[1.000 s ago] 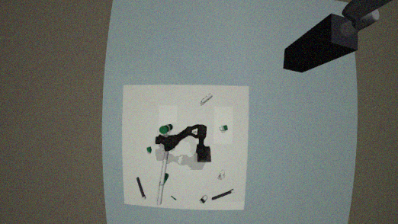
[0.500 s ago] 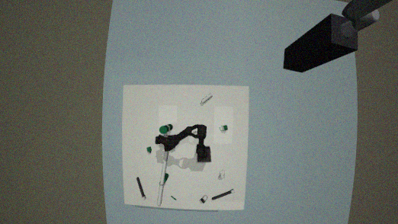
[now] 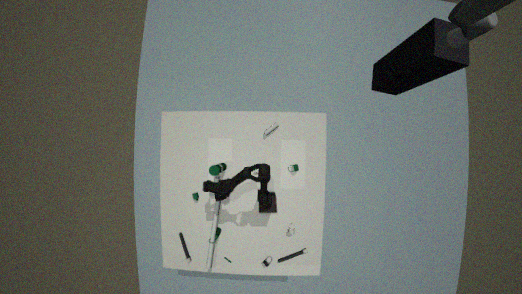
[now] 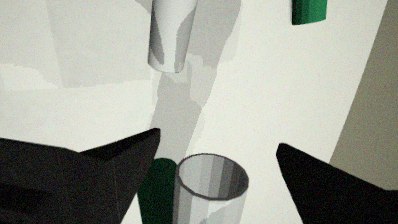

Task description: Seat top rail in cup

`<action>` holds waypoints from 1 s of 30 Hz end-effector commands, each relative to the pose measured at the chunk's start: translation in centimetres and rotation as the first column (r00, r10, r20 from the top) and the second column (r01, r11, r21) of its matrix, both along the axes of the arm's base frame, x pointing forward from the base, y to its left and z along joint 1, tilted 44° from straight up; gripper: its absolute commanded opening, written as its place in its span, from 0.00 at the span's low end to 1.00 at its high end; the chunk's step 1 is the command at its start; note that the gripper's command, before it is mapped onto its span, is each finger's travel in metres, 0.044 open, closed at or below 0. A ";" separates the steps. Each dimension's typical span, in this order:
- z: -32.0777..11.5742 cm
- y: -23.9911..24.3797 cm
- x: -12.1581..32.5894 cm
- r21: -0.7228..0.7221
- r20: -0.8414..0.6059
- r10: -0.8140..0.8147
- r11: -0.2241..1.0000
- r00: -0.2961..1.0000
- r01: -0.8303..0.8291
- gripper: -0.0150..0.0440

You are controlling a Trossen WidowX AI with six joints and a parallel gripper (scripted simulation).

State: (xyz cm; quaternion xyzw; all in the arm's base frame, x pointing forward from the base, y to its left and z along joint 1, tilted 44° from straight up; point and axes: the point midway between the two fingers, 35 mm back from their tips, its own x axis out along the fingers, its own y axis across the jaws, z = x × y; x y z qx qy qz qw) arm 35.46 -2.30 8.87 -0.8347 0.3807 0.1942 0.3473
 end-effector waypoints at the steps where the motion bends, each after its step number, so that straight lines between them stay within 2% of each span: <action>1: 0.2 1.4 -0.1 0.002 0.005 -0.001 1.000 1.000 0.001 1.00; 11: 0.1 3.7 -0.5 0.011 0.006 0.004 1.000 1.000 -0.004 1.00; 17: -0.4 7.4 -0.8 0.276 0.126 -0.222 0.944 0.967 0.181 1.00; 23: -0.9 11.5 -1.7 0.553 0.185 -0.493 0.767 0.850 0.325 1.00; 30: -1.1 16.1 -3.4 0.811 0.153 -0.763 0.460 0.628 0.362 1.00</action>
